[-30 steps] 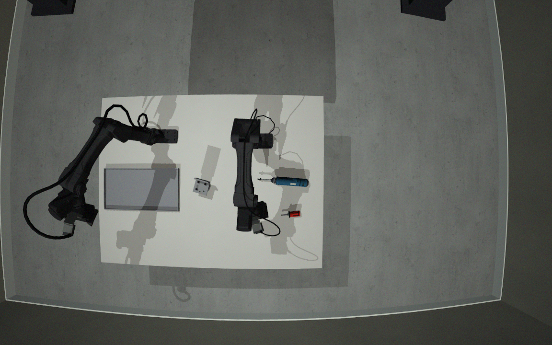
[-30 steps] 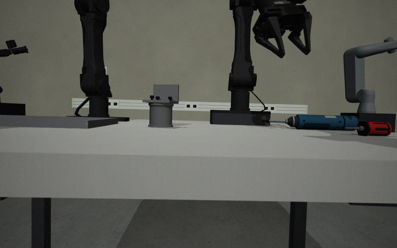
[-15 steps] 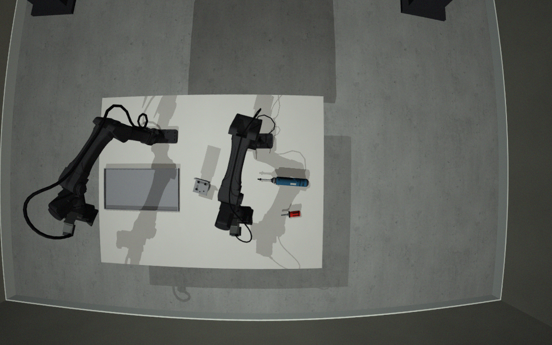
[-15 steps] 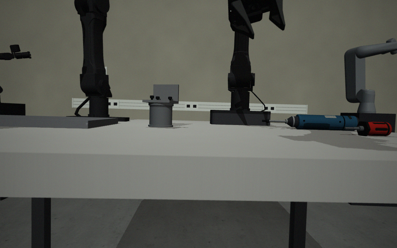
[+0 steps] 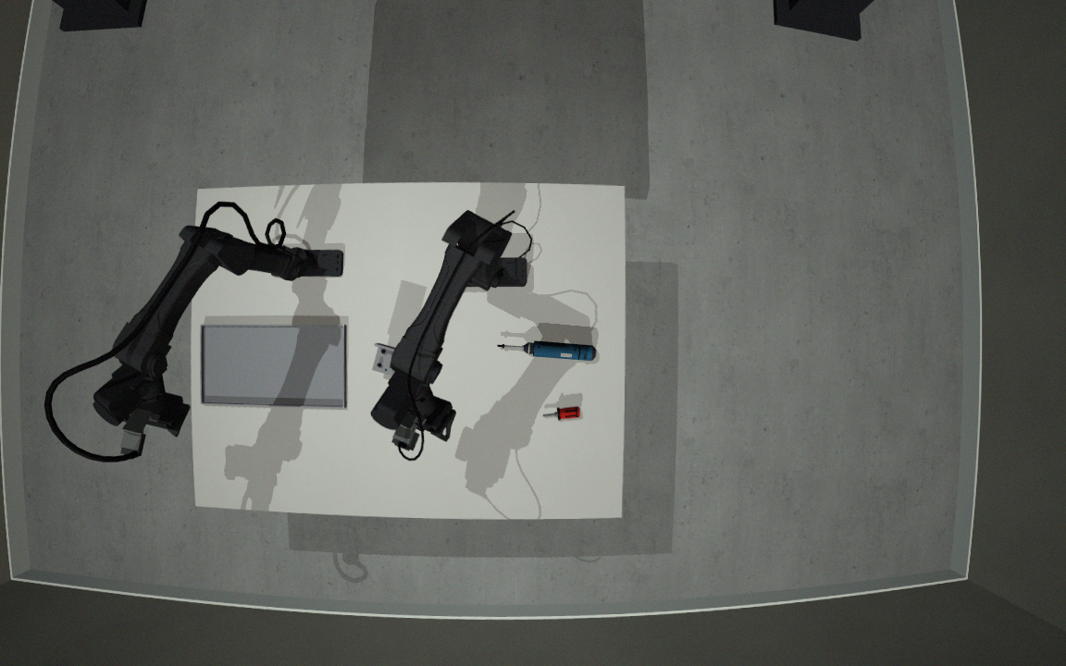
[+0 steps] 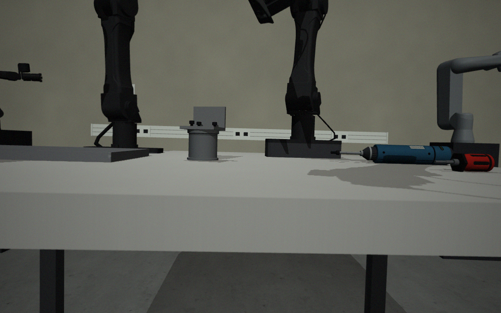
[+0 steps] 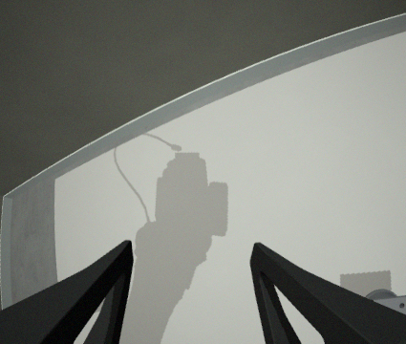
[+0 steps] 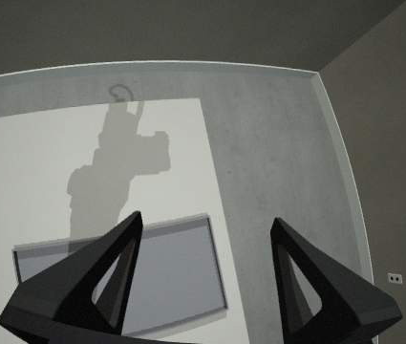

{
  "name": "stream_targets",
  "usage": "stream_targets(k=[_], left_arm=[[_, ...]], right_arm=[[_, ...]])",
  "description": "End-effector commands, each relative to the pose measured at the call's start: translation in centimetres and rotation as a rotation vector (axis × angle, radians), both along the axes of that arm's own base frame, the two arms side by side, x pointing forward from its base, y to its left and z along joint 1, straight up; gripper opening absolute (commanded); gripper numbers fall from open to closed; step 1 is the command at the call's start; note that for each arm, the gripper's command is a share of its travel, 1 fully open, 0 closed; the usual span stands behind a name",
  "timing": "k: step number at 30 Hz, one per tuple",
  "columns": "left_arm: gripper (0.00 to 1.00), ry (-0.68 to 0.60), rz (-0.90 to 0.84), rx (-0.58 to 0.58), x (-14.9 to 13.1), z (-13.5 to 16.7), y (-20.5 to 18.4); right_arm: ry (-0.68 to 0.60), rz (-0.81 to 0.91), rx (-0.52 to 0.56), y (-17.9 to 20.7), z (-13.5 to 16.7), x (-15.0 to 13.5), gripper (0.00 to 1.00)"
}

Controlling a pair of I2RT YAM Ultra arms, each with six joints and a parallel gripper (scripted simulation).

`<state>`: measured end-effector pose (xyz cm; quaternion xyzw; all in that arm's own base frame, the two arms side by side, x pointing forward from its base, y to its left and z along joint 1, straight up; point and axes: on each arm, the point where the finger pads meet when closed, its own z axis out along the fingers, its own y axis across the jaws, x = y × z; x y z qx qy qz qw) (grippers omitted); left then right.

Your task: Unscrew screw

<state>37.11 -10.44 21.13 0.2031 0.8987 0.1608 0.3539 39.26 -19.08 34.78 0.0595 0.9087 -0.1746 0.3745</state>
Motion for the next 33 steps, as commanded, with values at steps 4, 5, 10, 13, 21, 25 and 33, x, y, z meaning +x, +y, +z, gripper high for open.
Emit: stream_targets(k=[4, 5, 10, 13, 21, 25, 33], left_arm=[[0.65, -0.138, -0.122, 0.041, -0.4, 4.8, -3.3], [0.65, -0.150, -0.146, 0.049, -0.7, 5.2, -4.0], [0.65, -0.208, -0.263, 0.094, -1.8, 7.2, -7.2], [0.65, -0.207, -0.288, 0.112, -1.8, 7.1, -8.0], [0.65, -0.206, -0.268, 0.114, -1.5, 7.1, -7.3], [0.65, -0.206, -0.268, 0.114, -1.5, 7.1, -7.3], [0.65, -0.206, -0.266, 0.111, -1.5, 7.1, -7.3]], right_arm=[[-0.062, -0.003, -0.024, 0.3, 2.5, 0.0, 0.86], [-0.062, -0.003, -0.024, 0.3, 2.5, 0.0, 0.86], [-0.062, -0.003, -0.024, 0.3, 2.5, 0.0, 0.86], [-0.062, -0.003, -0.024, 0.3, 2.5, 0.0, 0.86], [-0.062, -0.003, -0.024, 0.3, 2.5, 0.0, 0.86], [-0.062, -0.003, -0.024, 0.3, 2.5, 0.0, 0.86], [-0.062, -0.003, -0.024, 0.3, 2.5, 0.0, 0.86]])
